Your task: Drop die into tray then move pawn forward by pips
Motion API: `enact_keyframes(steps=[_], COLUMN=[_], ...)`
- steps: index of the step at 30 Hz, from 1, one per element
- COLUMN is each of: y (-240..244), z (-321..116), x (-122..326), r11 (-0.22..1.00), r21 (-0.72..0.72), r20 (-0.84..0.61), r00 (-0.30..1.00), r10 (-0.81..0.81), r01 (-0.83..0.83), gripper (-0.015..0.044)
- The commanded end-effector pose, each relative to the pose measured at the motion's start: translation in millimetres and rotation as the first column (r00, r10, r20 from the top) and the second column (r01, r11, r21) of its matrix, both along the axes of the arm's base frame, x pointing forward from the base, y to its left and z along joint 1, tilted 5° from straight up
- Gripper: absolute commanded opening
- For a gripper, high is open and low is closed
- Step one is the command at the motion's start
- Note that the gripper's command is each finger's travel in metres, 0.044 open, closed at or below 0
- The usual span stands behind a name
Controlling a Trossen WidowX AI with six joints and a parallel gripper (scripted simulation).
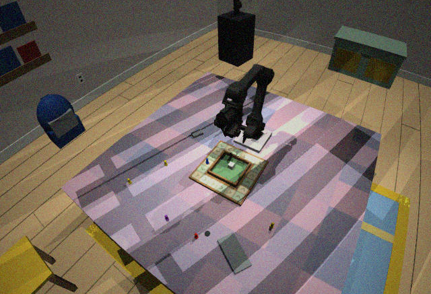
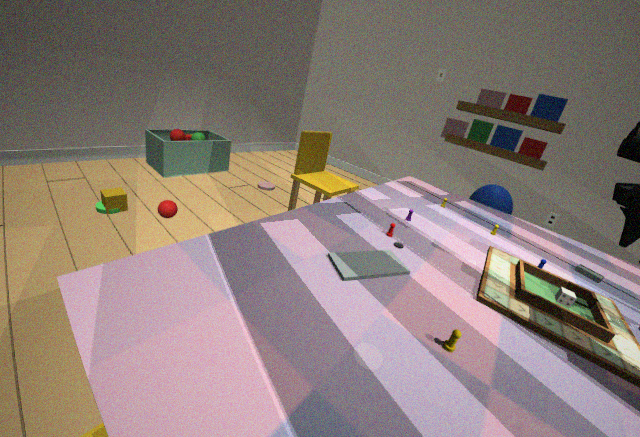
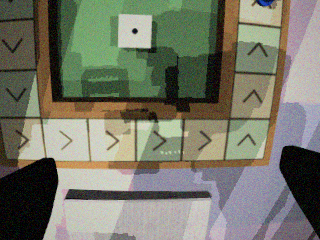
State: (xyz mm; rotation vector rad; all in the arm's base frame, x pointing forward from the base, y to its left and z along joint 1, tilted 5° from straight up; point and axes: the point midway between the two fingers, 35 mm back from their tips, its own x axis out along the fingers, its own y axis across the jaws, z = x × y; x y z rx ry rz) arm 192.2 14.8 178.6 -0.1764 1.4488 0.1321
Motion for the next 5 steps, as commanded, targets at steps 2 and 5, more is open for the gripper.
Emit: enact_keyframes(steps=[2, 5], y=[-1.6, -1.6], z=[-2.7, -2.7], x=[6.4, 6.4], r11=[1.0, 1.0], r21=[0.0, 0.0], r20=[-0.008, -0.008], r00=[1.0, 1.0], r10=[-0.004, -0.004], r01=[0.004, 0.004], gripper=[0.044, 0.044])
